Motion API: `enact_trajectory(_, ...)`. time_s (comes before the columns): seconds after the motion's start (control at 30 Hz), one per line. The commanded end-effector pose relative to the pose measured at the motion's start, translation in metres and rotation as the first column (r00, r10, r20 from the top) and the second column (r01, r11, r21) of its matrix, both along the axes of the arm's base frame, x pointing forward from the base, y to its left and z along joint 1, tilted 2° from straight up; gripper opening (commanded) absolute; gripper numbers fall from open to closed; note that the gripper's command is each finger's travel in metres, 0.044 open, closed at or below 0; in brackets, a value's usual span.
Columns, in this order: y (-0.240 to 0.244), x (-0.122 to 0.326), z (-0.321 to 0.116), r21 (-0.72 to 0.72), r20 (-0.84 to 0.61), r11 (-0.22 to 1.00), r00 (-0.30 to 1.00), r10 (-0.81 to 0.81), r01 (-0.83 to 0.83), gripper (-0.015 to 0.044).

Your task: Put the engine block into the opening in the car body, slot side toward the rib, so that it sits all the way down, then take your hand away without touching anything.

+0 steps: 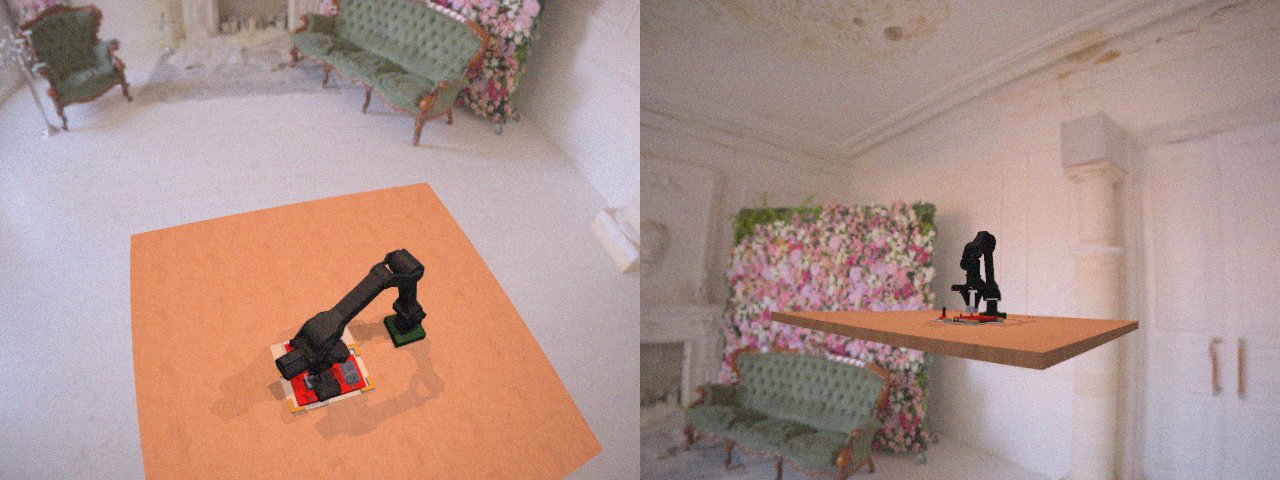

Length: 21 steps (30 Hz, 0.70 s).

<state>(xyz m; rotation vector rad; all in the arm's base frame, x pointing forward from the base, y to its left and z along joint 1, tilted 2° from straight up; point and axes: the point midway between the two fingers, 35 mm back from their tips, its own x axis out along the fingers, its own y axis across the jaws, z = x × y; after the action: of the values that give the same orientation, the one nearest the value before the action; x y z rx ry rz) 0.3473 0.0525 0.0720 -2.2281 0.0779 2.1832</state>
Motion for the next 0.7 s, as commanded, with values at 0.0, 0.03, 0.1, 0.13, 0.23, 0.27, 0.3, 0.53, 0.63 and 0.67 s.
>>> enact_trajectory(0.0, -0.0002, 0.0004, -0.0005, 0.001, 0.004, 0.997, 0.997, -0.074, 0.074, 0.0158)
enact_trajectory(0.03, -0.0002, 0.0004, -0.0006, 0.001, 0.004, 0.995, 0.995, -0.103, 0.103, 0.0158)
enact_trajectory(0.1, -0.0003, 0.0004, -0.0010, 0.003, 0.005, 0.987, 0.987, -0.163, 0.163, 0.0158)
enact_trajectory(0.13, -0.0003, 0.0004, -0.0012, 0.004, 0.006, 0.982, 0.982, -0.191, 0.191, 0.0158)
enact_trajectory(0.23, -0.0005, 0.0004, -0.0019, 0.005, 0.006, 0.974, 0.974, -0.225, 0.225, 0.0158)
enact_trajectory(0.27, -0.0005, 0.0004, -0.0020, 0.004, 0.006, 0.976, 0.976, -0.218, 0.218, 0.0158)
enact_trajectory(0.3, -0.0005, 0.0004, -0.0022, 0.004, 0.006, 0.979, 0.979, -0.205, 0.205, 0.0158)
enact_trajectory(0.53, -0.0005, 0.0005, -0.0034, 0.000, 0.003, 0.999, 0.999, -0.039, 0.039, 0.0158)
enact_trajectory(0.63, -0.0005, 0.0005, -0.0043, -0.001, 0.002, 1.000, 1.000, -0.015, 0.015, 0.0158)
enact_trajectory(0.67, -0.0005, 0.0005, -0.0044, 0.000, 0.003, 1.000, 1.000, -0.021, 0.021, 0.0158)
